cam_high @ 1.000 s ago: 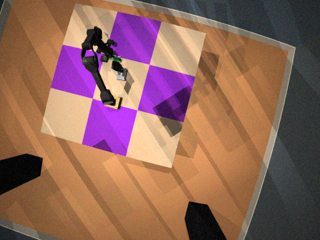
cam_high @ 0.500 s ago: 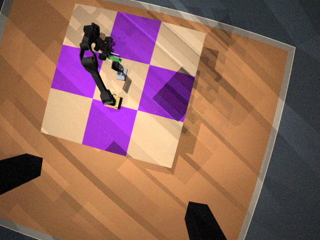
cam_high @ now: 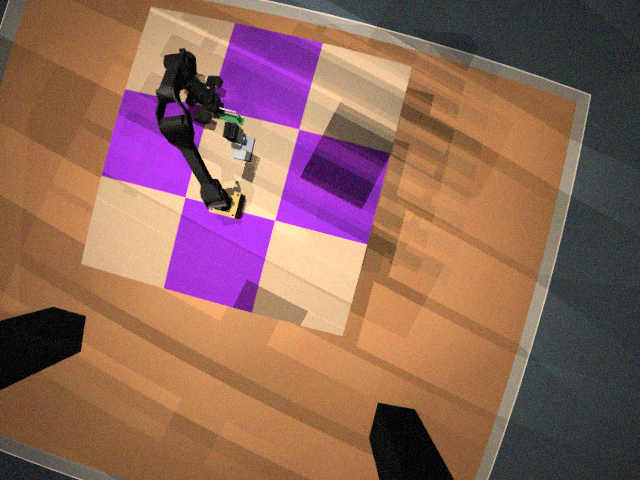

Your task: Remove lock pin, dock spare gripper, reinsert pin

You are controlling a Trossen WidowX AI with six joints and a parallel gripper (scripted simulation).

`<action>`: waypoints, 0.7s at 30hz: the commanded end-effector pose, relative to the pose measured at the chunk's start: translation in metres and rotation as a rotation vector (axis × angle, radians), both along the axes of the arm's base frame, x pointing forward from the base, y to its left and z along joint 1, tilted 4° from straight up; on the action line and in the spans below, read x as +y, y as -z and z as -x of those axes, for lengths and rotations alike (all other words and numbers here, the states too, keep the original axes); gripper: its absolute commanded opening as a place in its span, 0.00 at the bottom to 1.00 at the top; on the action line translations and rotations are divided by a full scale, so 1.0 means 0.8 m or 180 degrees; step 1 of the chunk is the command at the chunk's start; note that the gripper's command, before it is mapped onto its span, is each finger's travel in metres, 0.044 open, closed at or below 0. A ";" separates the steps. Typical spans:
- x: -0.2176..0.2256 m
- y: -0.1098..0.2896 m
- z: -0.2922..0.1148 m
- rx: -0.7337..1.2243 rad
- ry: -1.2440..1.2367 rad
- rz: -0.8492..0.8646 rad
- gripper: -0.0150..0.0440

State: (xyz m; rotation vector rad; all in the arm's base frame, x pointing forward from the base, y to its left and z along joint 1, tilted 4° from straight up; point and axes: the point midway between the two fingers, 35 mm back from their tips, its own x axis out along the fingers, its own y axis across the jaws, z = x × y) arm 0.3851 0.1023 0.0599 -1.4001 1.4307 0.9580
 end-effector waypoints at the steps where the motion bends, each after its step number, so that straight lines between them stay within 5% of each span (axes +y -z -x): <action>1: 0.005 -0.005 0.013 -0.0014 -0.0014 -0.0015 0.25; 21: 0.017 -0.013 0.086 0.0011 -0.0123 -0.0020 0.25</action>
